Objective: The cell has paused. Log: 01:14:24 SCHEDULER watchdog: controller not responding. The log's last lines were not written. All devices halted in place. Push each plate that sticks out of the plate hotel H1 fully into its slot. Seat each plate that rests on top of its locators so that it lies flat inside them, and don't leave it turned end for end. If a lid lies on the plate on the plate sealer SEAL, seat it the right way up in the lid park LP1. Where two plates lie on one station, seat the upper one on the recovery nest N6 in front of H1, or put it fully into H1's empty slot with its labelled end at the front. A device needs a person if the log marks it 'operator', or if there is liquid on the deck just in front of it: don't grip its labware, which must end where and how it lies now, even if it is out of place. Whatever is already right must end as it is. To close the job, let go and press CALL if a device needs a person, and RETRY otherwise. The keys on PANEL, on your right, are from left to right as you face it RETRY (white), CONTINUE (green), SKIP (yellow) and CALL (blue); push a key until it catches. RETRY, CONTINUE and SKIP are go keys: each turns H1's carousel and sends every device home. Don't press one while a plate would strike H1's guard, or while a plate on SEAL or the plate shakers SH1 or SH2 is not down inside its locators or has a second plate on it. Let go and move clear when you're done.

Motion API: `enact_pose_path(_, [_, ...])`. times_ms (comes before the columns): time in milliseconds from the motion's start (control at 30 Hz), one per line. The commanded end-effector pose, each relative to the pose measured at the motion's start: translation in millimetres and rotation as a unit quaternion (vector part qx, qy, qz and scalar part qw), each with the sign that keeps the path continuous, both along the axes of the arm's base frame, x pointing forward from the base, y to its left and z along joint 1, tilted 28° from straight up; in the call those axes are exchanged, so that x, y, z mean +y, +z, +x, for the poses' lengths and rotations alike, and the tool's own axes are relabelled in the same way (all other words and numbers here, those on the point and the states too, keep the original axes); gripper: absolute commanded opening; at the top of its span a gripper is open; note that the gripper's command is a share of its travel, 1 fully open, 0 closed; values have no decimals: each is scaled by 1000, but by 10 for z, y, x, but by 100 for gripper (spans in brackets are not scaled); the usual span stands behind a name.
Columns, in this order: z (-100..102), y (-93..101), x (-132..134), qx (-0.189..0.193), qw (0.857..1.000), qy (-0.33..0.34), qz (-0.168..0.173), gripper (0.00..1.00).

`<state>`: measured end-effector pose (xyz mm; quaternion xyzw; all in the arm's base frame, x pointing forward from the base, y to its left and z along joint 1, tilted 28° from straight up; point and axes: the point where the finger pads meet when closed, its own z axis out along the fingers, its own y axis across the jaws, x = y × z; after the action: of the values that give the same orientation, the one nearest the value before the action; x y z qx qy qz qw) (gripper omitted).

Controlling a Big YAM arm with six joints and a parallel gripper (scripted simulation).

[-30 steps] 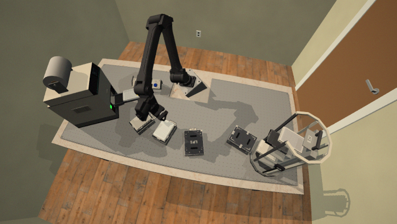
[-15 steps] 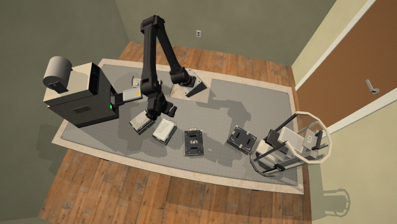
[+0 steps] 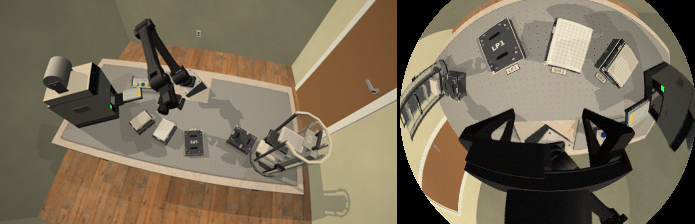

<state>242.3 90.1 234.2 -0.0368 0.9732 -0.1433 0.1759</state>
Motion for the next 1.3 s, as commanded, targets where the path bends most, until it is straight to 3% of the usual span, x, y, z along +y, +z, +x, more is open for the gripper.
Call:
enact_pose_path(0, [-46,258,189,-11,1000,7,5,100])
enact_pose_path(200, [-221,357,306,-12,999,33,-14,100])
enact_pose_path(800, [-240,271,249,-8,999,31,-17,100])
enact_pose_path(867, [-199,433,169,-28,1000,-10,7,100])
enact_pose_path(1167, [-113,536,-21,-64,990,-113,55,100])
enact_pose_path(1267, [-67,585,-97,-70,989,-116,59,100])
